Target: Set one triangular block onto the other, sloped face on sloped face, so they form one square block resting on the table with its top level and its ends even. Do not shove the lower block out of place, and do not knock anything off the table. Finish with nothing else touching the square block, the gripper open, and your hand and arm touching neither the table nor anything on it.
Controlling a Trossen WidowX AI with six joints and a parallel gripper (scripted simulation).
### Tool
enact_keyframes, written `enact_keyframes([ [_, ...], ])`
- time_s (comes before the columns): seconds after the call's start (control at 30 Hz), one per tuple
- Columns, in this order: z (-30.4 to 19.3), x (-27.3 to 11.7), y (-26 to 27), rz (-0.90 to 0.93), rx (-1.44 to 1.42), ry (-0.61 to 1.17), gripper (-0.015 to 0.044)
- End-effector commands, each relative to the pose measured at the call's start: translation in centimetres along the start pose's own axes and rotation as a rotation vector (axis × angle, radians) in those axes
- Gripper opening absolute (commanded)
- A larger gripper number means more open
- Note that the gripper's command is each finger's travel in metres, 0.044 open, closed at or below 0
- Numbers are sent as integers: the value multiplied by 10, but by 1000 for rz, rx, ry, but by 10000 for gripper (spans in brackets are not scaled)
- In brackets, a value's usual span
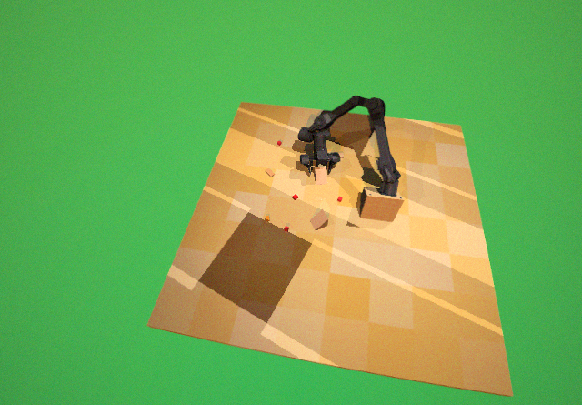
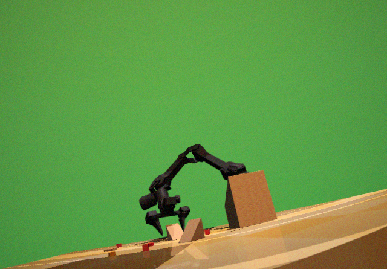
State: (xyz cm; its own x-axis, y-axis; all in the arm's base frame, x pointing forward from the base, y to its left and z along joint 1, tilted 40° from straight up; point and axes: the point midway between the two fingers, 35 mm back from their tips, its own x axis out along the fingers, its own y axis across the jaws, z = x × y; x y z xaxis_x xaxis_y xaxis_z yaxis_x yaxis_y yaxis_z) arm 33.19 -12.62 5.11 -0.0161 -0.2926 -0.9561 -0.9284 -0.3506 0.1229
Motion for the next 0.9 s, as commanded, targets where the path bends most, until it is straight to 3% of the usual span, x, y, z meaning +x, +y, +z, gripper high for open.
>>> enact_keyframes([
  [0.0, 0, 10, 4, 13, -2, -4, 440],
  [0.2, 0, 17, 4, 13, -3, -4, 440],
  [0.4, 0, 17, 4, 13, -3, -4, 282],
  [0.7, 0, 17, 4, 13, -3, -4, 222],
  [0.87, 1, 15, 4, 12, -3, -5, 91],
])
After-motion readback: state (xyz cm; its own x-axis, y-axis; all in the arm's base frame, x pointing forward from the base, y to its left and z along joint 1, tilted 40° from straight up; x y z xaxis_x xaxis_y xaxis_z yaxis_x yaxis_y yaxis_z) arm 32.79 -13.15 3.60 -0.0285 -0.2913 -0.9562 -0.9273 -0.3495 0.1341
